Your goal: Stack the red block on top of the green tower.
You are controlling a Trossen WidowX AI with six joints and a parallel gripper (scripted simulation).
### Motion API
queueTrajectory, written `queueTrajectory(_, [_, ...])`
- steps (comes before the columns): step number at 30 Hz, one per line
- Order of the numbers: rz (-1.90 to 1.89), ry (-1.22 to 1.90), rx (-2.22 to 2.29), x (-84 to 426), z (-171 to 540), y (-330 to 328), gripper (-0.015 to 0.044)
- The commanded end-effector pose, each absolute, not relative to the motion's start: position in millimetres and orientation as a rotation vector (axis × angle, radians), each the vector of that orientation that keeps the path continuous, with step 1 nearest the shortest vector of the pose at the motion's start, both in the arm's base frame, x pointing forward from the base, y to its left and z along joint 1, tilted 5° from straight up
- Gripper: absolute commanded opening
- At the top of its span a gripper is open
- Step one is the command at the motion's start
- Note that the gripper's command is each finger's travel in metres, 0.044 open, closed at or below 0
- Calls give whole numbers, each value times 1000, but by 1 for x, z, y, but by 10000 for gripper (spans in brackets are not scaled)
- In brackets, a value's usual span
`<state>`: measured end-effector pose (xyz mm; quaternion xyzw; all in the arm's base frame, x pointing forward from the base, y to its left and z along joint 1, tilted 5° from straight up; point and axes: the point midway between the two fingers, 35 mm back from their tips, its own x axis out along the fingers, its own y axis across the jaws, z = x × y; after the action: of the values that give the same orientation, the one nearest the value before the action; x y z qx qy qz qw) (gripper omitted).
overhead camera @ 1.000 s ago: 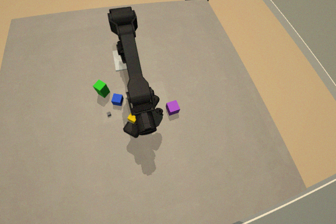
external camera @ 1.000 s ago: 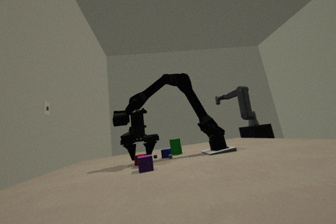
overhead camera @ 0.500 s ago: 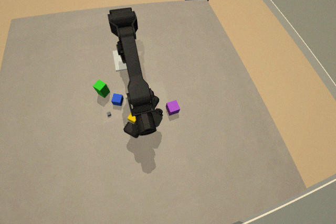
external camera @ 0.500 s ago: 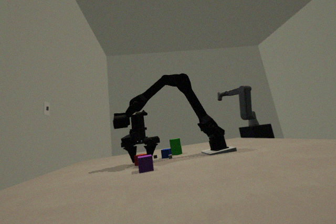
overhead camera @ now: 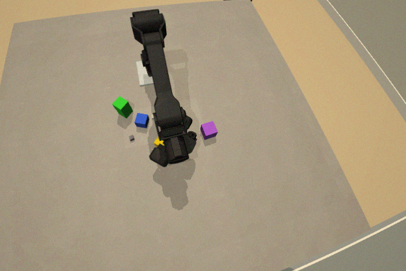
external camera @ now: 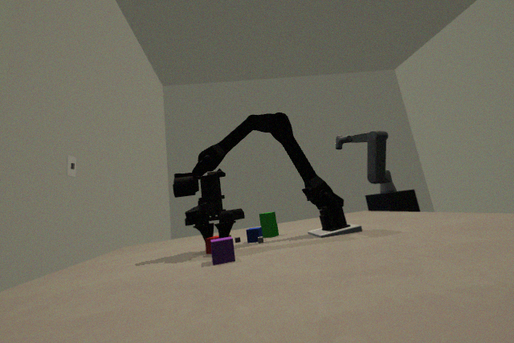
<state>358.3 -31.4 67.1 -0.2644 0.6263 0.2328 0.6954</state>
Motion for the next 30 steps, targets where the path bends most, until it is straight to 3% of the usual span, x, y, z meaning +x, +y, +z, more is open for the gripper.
queueTrajectory(1, [520,1398,-595,358,67,-32,164])
queueTrajectory(6, [520,1398,-595,358,67,-32,131])
queueTrajectory(11, [520,1398,-595,357,80,-32,0])
queueTrajectory(30, [520,1398,-595,348,170,-30,0])
